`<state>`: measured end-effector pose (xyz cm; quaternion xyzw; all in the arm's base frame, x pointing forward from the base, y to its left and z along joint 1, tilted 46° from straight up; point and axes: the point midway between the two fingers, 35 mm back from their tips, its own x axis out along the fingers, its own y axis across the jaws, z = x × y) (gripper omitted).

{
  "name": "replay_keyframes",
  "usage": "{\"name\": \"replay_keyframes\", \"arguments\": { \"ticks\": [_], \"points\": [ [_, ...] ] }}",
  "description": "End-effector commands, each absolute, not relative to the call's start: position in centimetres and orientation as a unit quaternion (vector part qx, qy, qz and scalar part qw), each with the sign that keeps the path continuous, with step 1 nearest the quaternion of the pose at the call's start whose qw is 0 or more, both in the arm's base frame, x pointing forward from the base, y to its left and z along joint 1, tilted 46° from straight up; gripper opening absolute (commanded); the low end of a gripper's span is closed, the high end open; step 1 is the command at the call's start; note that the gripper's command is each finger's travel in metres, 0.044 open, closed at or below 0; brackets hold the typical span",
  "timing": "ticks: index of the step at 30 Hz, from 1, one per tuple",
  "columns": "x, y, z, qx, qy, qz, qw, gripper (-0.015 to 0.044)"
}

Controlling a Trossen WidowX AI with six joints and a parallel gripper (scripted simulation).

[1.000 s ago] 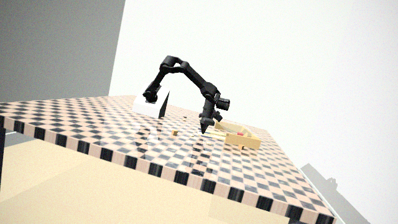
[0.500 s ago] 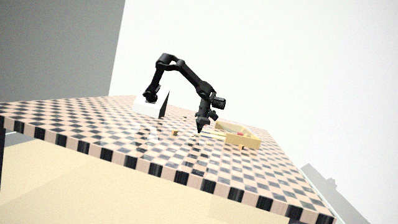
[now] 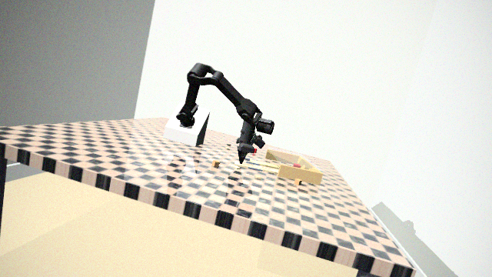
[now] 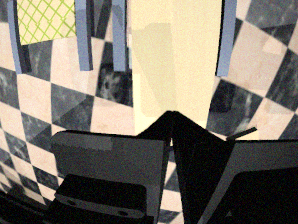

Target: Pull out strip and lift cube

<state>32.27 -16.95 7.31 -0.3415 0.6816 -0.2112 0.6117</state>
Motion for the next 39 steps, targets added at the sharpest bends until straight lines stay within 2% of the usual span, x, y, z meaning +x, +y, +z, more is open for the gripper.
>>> {"name": "replay_keyframes", "arguments": {
  "ticks": [1,39],
  "points": [
    [31.2,-17.3,7.0,-0.339,0.688,-0.21,0.606,0.0],
    [25.4,-18.0,8.0,-0.34,0.689,-0.21,0.605,0.0]
  ]
}}
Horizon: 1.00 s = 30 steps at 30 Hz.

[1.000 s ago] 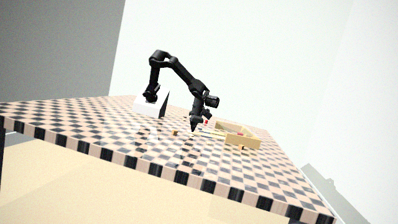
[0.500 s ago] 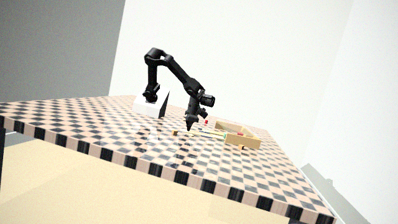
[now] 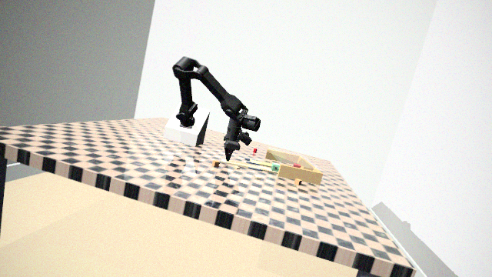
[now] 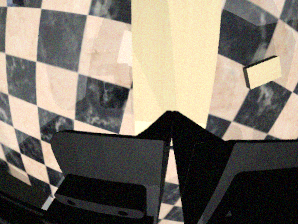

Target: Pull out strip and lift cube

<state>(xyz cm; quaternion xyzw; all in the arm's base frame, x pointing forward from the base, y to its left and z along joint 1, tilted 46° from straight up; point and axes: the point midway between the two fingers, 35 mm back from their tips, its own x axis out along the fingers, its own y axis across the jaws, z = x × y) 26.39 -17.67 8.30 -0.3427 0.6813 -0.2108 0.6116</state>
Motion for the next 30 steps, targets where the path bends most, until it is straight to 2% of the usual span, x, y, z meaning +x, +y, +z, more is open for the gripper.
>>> {"name": "replay_keyframes", "arguments": {
  "ticks": [1,30],
  "points": [
    [25.2,-18.0,8.0,-0.34,0.689,-0.21,0.605,0.0],
    [21.0,-18.5,8.7,-0.34,0.689,-0.21,0.604,0.0]
  ]
}}
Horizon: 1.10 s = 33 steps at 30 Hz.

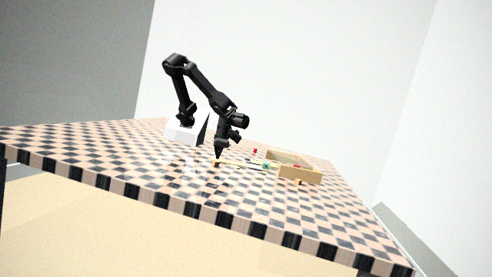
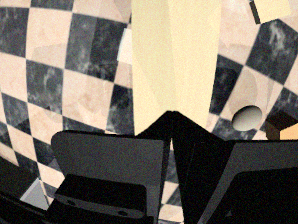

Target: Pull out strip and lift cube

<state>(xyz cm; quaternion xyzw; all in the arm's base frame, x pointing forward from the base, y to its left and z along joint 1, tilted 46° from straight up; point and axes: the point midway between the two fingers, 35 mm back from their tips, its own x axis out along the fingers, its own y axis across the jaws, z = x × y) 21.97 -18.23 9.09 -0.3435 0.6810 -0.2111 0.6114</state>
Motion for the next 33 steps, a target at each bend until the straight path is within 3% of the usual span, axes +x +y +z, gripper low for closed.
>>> {"name": "replay_keyframes", "arguments": {
  "ticks": [1,10,27,33],
  "points": [
    [21.0,-18.5,8.7,-0.34,0.689,-0.21,0.604,0.0],
    [22.1,-15.3,11.9,-0.339,0.689,-0.209,0.605,0.0],
    [28.6,-14.3,10.9,-0.325,0.684,-0.225,0.613,0.044],
    [30.8,-13.8,10.6,-0.325,0.683,-0.225,0.614,0.044]
  ]
}}
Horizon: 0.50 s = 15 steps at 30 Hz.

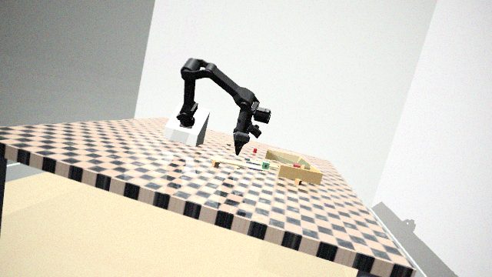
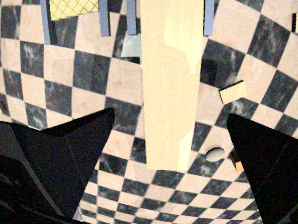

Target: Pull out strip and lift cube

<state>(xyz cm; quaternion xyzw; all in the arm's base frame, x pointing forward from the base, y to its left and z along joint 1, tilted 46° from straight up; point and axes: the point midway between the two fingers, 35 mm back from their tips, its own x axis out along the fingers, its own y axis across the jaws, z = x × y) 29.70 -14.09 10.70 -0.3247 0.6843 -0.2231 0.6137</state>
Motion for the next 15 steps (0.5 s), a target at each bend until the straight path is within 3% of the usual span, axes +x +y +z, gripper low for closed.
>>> {"name": "replay_keyframes", "arguments": {
  "ticks": [1,15],
  "points": [
    [31.2,-13.8,10.6,-0.325,0.683,-0.225,0.614,0.044],
    [36.3,-12.8,10.1,-0.325,0.683,-0.225,0.615,0.044]
  ]
}}
